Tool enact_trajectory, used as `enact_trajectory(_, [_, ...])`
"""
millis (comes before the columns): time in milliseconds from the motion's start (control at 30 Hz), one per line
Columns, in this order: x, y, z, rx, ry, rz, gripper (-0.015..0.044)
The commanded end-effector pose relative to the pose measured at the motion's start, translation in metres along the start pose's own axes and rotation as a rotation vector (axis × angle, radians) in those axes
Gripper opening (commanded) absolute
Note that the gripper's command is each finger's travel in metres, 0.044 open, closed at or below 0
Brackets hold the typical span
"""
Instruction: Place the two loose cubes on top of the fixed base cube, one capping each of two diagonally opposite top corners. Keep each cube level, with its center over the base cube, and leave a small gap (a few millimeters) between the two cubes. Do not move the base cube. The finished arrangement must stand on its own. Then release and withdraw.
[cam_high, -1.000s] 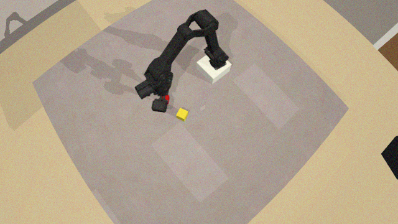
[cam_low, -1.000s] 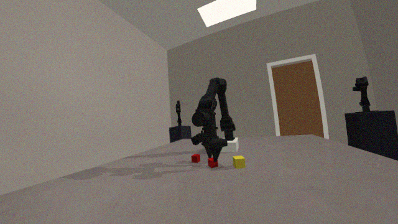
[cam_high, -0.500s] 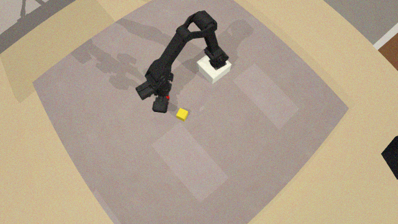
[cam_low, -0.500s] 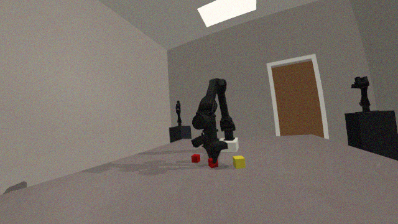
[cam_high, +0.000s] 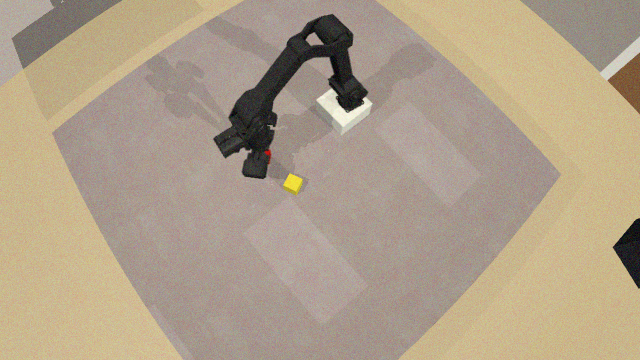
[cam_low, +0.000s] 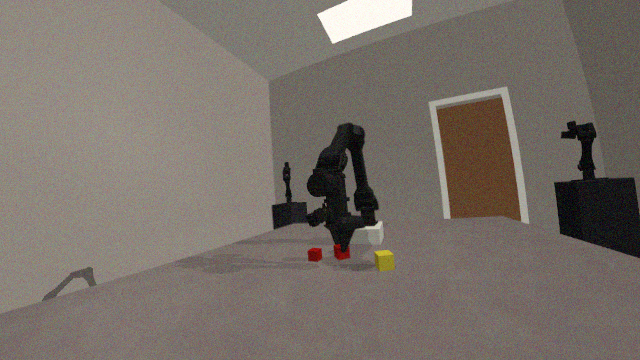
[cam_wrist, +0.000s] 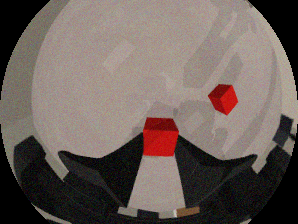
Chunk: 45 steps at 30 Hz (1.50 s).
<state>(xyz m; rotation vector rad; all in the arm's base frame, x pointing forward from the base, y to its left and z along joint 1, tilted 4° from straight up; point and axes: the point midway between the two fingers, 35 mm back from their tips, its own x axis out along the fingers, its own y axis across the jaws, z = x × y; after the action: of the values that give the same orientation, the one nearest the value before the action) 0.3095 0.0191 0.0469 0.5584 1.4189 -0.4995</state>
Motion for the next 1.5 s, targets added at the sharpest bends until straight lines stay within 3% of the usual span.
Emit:
enact_trajectory(0, [-0.015, 0.001, 0.002, 0.003, -0.01, 0.004, 0.0105])
enact_trajectory(767, [-0.078, -0.002, -0.003, -0.003, -0.01, 0.004, 0.0105])
enact_trajectory(1467, [-0.062, 0.022, -0.036, -0.844, -0.008, 0.003, 0.0105])
